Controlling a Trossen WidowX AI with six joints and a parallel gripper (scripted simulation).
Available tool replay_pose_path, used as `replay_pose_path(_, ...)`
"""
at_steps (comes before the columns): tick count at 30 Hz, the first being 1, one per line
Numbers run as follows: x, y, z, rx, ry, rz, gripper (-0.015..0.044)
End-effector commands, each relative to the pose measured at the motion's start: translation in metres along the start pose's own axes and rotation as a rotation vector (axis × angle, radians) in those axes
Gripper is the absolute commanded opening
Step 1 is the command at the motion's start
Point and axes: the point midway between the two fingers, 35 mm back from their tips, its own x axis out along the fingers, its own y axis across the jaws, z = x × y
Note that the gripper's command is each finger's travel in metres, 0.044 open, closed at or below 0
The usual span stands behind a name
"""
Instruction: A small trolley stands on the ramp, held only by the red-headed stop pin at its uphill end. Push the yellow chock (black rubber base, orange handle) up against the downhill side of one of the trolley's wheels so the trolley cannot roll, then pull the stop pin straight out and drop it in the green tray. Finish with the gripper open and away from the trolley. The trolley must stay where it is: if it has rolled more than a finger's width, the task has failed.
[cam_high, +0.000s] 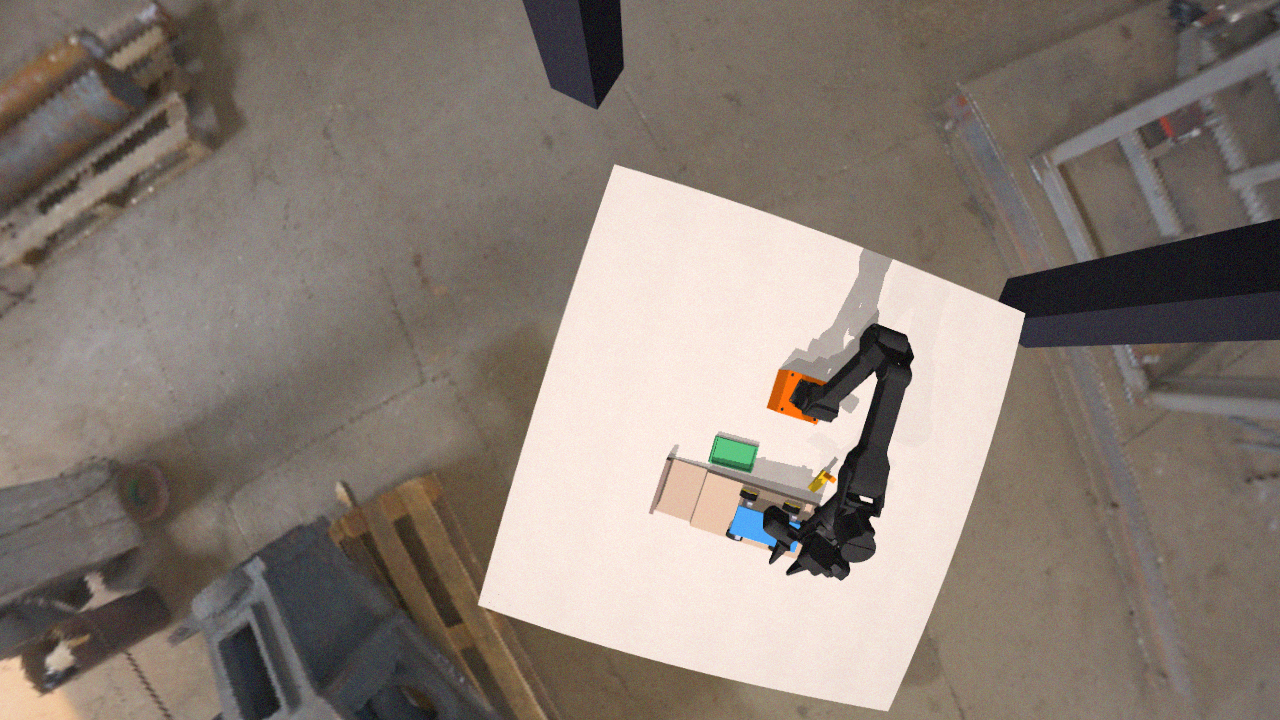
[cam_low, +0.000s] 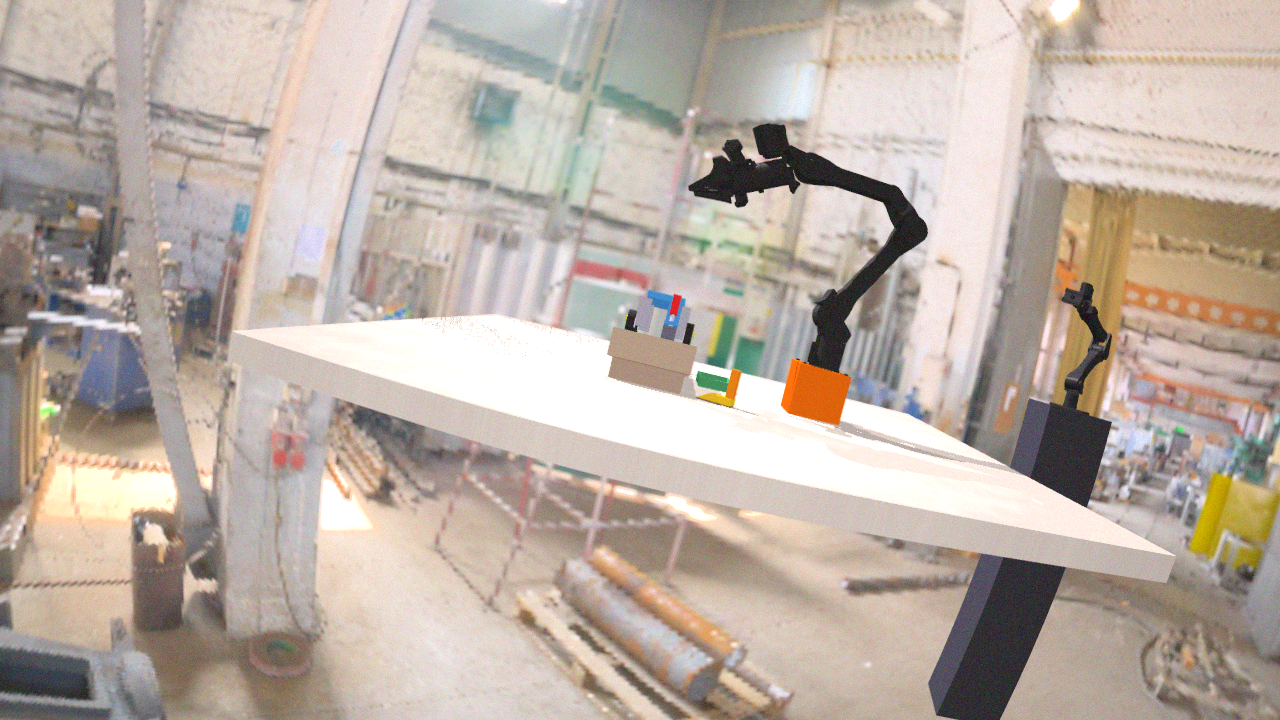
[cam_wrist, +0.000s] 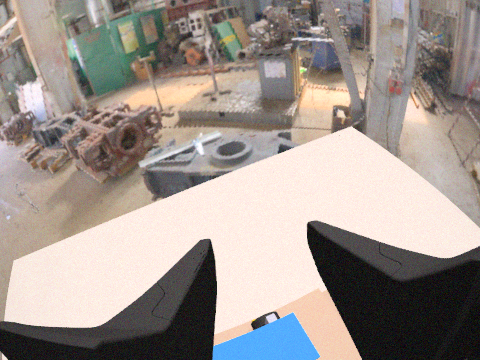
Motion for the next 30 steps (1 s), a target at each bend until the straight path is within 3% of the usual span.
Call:
replay_pose_path(1, 0.014, 0.034, -0.039, -0.16, 0.149, 0.102, 0.019)
replay_pose_path(8, 0.017, 0.09, -0.116, -0.473, 0.402, 0.3, 0.019)
replay_pose_path(15, -0.003, 0.129, -0.194, -0.797, 0.634, 0.507, 0.019)
replay_pose_path(25, -0.054, 0.146, -0.286, -1.225, 0.919, 0.779, 0.019)
replay_pose_path(30, -0.063, 0.145, -0.297, -1.284, 0.958, 0.815, 0.019)
